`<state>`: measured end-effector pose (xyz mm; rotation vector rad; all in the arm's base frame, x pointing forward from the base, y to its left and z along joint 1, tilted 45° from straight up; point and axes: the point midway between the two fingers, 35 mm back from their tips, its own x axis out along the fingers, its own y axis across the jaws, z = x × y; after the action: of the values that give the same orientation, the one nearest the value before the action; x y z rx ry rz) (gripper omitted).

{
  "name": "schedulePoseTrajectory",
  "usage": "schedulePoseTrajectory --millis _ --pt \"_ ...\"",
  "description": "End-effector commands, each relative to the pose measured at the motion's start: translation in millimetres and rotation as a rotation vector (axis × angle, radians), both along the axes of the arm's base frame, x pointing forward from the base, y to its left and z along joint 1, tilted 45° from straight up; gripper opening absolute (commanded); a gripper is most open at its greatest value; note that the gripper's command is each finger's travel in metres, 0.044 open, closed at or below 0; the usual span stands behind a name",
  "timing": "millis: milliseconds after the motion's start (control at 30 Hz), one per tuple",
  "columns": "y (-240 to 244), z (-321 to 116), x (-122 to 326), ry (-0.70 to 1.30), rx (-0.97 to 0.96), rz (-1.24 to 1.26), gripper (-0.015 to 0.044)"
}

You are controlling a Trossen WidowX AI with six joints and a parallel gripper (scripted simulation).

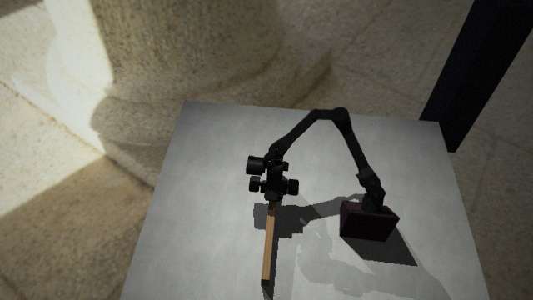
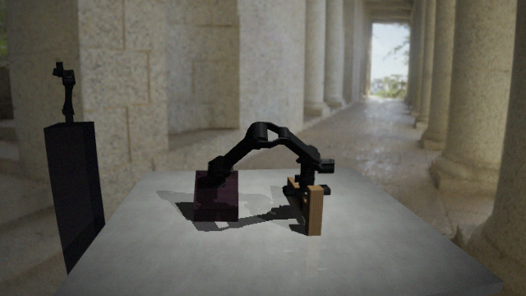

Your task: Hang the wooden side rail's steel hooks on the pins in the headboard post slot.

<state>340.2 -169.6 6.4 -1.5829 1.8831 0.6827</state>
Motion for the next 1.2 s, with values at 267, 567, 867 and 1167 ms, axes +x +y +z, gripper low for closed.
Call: schedulePoseTrajectory --millis 267,567,867,1167 --pt "0.7 4.0 2.8 -0.004 -0.001 0.006 0.0" --pt "-0.6 4.2 2.8 -0.004 -0.001 0.006 0.0" --pt "-1.3 4.7 1.7 -0.004 -0.002 0.006 0.0" --pt "-1.7 5.7 1.4 -0.004 -0.002 0.006 0.0"
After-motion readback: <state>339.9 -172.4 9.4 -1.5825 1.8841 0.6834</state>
